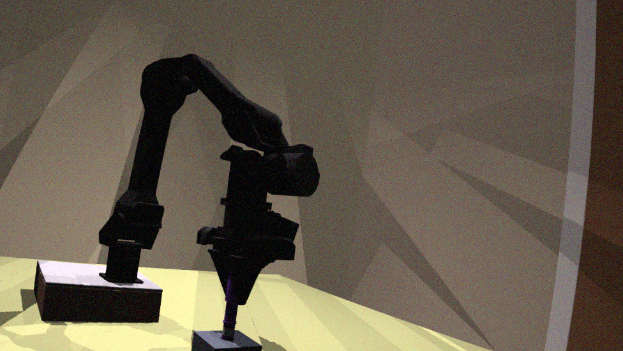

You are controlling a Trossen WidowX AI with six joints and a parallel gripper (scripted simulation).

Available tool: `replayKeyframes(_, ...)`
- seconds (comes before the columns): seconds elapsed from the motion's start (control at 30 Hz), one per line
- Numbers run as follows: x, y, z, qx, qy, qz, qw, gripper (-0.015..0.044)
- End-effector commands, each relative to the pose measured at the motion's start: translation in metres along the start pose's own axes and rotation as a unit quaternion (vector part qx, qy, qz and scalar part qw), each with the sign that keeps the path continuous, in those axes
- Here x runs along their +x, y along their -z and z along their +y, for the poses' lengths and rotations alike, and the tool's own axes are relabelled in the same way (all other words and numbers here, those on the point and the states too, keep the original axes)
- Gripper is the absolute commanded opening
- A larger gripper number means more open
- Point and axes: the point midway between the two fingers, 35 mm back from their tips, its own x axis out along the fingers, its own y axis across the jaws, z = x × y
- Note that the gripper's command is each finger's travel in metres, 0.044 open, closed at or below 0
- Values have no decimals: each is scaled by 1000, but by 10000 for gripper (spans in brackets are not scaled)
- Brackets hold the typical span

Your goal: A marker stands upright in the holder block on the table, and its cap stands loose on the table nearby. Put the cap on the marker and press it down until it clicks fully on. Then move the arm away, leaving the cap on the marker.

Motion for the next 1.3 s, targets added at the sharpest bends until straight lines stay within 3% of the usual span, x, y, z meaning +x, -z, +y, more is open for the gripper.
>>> replayKeyframes(0.0, 25, 2, 5, 3, -19, 7, 1000, 0)
replayKeyframes(0.53, 49, -2, 7, 3, -19, 7, 1000, 0)
replayKeyframes(1.27, 50, -3, 7, 3, -19, 7, 1000, 0)
